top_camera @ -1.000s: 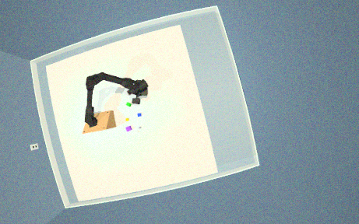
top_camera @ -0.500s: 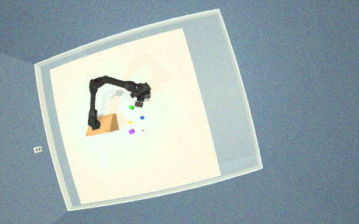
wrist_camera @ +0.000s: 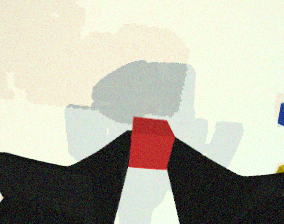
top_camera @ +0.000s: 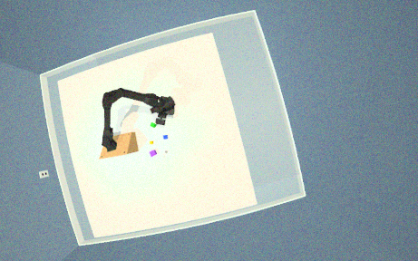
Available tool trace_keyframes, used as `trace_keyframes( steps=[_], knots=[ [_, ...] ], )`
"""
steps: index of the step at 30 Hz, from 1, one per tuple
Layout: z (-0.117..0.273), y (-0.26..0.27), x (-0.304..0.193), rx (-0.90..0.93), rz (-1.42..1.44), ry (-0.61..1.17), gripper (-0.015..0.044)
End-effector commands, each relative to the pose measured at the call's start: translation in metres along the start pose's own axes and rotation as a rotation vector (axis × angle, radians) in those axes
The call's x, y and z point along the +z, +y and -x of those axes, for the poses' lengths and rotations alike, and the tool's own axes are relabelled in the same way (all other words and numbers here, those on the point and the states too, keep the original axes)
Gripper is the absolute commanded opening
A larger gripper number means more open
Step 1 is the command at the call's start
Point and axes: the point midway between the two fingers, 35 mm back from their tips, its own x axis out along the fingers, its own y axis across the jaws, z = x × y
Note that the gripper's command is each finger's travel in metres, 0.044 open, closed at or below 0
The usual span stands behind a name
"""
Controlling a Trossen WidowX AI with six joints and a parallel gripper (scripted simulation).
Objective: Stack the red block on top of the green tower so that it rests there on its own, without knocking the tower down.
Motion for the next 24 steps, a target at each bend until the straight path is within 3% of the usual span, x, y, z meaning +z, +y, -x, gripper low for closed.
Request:
trace_keyframes(
  steps=[1,14,24],
  knots=[
    [0.022,0.003,0.001,0.008,0.010,-0.007,0.0000],
    [0.089,0.002,0.000,0.006,0.010,-0.008,0.0000],
    [0.095,-0.002,0.001,0.005,0.010,-0.008,0.0000]
  ],
)
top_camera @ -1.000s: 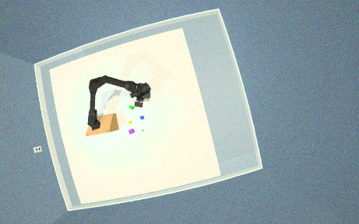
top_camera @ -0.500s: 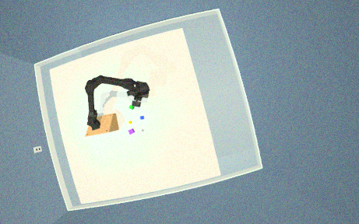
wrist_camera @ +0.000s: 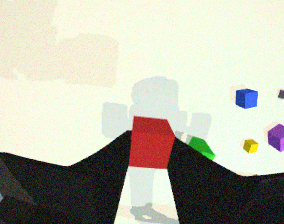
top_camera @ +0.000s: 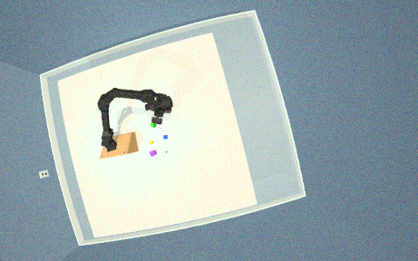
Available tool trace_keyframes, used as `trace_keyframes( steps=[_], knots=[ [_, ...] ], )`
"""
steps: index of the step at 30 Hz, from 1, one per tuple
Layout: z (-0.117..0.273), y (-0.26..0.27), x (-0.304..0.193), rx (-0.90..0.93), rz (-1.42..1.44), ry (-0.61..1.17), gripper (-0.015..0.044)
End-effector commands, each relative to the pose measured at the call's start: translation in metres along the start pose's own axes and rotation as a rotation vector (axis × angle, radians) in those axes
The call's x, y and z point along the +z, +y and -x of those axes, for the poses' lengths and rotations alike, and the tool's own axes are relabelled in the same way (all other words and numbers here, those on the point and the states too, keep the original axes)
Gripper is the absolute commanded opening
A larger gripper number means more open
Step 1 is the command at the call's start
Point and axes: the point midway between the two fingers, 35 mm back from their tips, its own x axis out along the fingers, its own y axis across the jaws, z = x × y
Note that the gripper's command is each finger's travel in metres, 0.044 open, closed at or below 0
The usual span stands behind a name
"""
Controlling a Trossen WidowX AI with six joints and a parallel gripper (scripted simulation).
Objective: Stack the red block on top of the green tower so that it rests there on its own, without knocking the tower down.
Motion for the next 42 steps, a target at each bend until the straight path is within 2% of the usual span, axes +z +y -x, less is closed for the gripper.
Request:
trace_keyframes(
  steps=[1,35,42],
  knots=[
    [0.002,-0.004,-0.002,0.003,0.004,0.002,0.0000],
    [0.000,-0.105,-0.073,-0.001,0.000,0.006,0.0000],
    [-0.031,-0.105,-0.074,-0.001,0.000,0.006,0.0000]
  ],
)
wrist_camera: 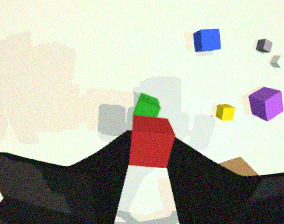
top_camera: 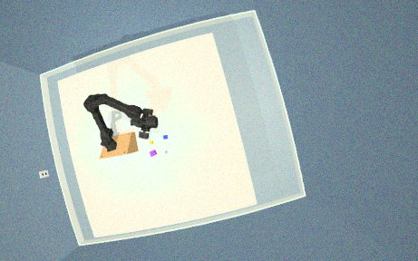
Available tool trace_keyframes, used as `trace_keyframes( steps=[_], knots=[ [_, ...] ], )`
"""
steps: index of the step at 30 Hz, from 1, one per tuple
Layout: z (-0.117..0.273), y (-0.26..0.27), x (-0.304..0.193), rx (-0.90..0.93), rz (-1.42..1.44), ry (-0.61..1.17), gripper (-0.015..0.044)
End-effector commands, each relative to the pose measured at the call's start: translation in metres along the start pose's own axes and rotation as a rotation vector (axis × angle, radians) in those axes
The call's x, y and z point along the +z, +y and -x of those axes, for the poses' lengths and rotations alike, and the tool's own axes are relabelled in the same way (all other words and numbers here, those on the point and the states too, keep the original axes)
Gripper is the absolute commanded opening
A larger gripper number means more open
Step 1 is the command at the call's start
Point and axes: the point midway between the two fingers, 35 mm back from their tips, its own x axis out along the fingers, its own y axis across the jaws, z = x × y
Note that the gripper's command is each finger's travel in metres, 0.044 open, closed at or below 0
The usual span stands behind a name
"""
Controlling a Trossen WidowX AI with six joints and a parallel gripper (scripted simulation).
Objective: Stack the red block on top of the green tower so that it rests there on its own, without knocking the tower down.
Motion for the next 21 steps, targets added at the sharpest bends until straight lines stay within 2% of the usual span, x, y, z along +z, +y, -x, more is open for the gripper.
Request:
trace_keyframes(
  steps=[1,8,15,21],
  knots=[
    [-0.019,0.000,-0.004,0.001,-0.004,0.010,0.0000],
    [-0.026,-0.002,-0.002,0.001,-0.004,0.010,0.0000],
    [-0.051,-0.001,-0.003,0.002,-0.004,0.011,0.0000],
    [-0.051,-0.001,-0.003,0.002,-0.004,0.011,0.0000]
  ],
)
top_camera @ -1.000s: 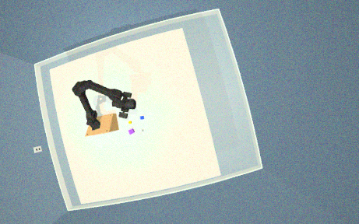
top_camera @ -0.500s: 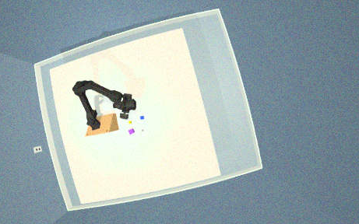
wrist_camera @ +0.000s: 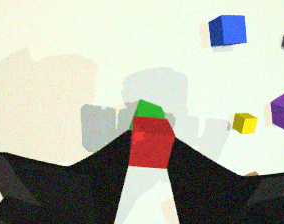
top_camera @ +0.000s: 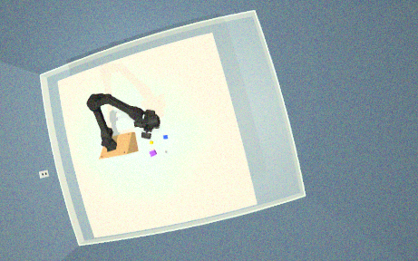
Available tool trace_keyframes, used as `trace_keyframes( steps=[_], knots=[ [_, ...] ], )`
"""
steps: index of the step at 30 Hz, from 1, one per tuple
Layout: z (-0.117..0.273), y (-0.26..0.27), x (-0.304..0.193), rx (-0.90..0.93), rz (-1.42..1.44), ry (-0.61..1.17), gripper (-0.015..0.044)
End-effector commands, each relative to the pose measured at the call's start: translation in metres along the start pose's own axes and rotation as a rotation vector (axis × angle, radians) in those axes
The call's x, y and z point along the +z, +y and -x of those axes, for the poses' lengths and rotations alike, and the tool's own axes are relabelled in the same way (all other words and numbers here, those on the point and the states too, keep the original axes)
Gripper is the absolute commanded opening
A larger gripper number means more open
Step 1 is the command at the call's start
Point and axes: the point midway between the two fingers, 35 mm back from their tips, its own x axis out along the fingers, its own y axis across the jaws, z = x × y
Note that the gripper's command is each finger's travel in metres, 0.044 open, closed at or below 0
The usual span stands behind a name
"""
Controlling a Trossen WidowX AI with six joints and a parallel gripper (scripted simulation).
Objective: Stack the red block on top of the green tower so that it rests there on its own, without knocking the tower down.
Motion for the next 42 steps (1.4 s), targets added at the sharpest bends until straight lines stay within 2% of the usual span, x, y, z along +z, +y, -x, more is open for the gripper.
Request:
trace_keyframes(
  steps=[1,29,42],
  knots=[
    [-0.0024,0.0000,-0.0006,0.003,-0.006,0.003,0.0000],
    [0.0011,-0.0001,-0.0005,0.003,-0.006,0.003,0.0000],
    [-0.0025,-0.0006,-0.0004,0.000,-0.004,0.002,0.0341]
  ],
)
